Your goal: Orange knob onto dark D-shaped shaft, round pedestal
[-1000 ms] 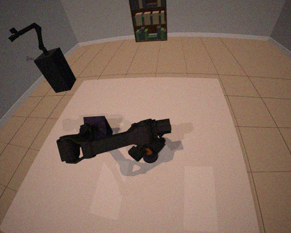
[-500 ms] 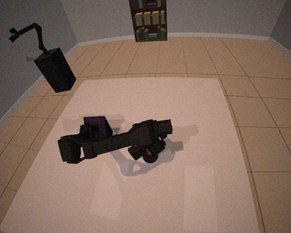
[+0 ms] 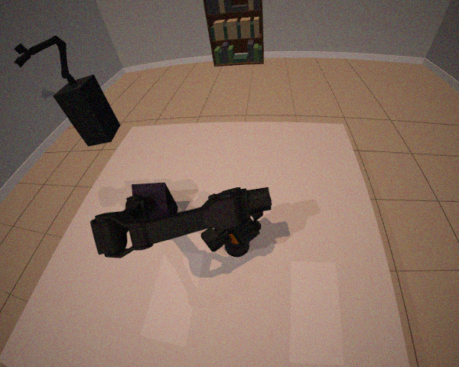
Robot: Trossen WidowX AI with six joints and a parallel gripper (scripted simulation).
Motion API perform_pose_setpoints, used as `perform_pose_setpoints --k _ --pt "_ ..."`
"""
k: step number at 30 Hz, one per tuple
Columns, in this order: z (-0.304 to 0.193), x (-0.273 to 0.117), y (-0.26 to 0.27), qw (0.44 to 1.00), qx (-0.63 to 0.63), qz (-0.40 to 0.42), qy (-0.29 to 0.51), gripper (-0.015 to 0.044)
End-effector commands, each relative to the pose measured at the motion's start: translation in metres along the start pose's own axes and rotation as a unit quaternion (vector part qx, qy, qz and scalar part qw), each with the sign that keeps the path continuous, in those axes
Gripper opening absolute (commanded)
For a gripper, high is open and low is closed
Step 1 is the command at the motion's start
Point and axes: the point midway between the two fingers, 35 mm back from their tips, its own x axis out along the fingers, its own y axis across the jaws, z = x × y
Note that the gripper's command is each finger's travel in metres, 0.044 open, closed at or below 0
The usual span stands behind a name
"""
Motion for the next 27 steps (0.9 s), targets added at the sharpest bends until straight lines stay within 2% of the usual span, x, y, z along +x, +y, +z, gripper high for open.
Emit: perform_pose_setpoints --k 1,7,27 --pt "-0.0014 -0.0025 -0.0007 1.0 0.015 0.001 -0.001 0.0" --pt "-0.0044 -0.0006 -0.0024 0.994 0.105 0.001 0.0 0.0" --pt "0.001 -0.0013 0.0001 0.994 0.106 0.001 -0.001 0.0"
